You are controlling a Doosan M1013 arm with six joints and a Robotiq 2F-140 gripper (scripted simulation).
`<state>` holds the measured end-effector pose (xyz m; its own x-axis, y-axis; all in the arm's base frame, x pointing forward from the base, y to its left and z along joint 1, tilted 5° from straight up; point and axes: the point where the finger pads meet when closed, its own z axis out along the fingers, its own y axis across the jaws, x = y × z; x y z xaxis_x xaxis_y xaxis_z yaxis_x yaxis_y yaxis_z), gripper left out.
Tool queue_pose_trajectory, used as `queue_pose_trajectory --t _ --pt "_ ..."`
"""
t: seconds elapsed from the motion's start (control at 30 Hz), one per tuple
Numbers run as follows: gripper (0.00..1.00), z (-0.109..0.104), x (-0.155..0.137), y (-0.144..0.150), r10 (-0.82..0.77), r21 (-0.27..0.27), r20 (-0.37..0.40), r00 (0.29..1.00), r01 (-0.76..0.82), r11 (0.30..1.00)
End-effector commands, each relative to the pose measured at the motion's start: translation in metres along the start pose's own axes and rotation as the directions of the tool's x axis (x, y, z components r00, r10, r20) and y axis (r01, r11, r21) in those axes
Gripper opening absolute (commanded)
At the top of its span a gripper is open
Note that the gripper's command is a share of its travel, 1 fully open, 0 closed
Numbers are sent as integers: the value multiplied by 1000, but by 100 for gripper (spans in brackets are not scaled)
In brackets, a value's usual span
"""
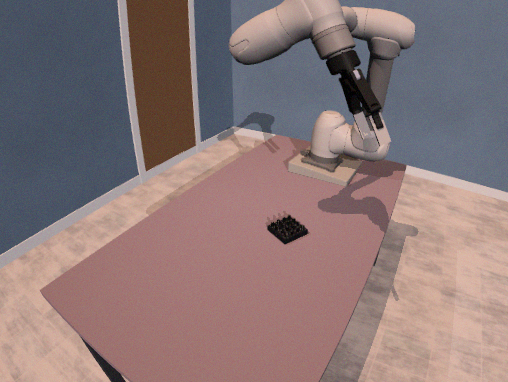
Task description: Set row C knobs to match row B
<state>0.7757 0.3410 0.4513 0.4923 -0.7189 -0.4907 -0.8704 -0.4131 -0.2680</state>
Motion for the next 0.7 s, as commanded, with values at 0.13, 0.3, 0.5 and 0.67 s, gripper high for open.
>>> queue_pose_trajectory --t 0.13,0.3,0.5,0.67 --pt "100 45 64 45 -26 -30 -87 996 23 999" --pt "100 62 88 66 -42 -48 -119 992 36 998" --pt "100 99 140 123 -93 -103 -190 977 74 992" --pt "100 122 173 167 -139 -150 -230 963 106 983"
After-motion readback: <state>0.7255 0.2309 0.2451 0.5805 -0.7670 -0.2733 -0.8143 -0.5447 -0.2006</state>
